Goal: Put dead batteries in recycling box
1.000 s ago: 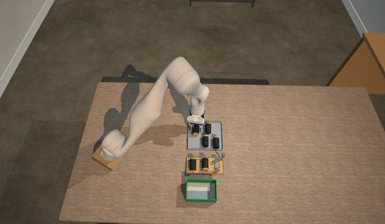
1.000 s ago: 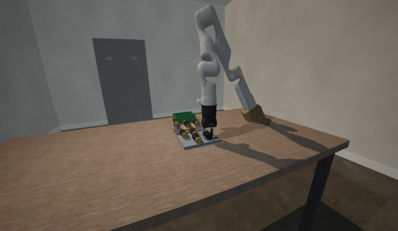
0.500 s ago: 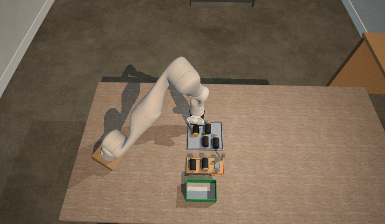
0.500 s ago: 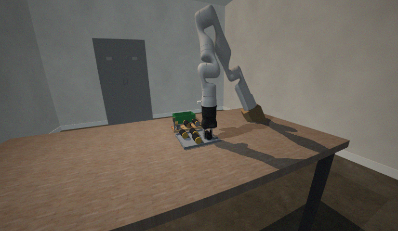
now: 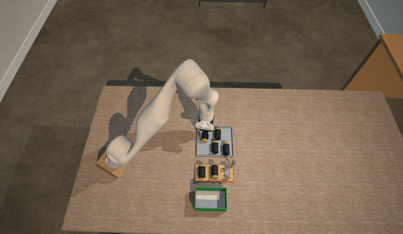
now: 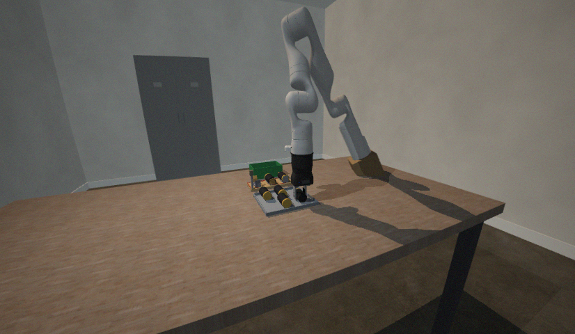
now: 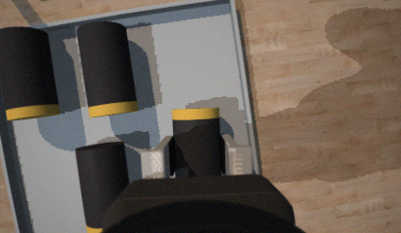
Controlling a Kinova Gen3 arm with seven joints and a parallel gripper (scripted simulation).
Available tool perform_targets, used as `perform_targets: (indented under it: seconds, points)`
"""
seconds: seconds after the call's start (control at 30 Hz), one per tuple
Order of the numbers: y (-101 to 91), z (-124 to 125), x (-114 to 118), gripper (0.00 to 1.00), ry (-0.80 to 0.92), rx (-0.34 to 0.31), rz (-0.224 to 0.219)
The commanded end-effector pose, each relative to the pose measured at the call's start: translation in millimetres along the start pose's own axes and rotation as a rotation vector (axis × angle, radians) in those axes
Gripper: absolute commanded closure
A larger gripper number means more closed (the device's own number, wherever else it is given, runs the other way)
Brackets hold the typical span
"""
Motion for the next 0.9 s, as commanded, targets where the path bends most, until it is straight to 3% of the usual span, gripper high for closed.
perform_targets:
  seconds: [0.0,0.47,0.87]
  points:
    - [-0.5,-0.4,-0.1,0.43,0.000,-0.001,0.001]
    - [-2.5,-0.4,-0.1,0.43,0.000,-0.001,0.001]
    - [-41.7,-0.4,-0.1,0.43,0.000,-0.001,0.001]
Point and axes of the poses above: the point where the finger pads meet when closed, its own y axis out along the fingers, its own x axis across the jaws, z = x × y, the point moved 8 cm from there along -y, back along the fingers, and after that the axes turned 13 degrees about y, right-handed, at the moved point
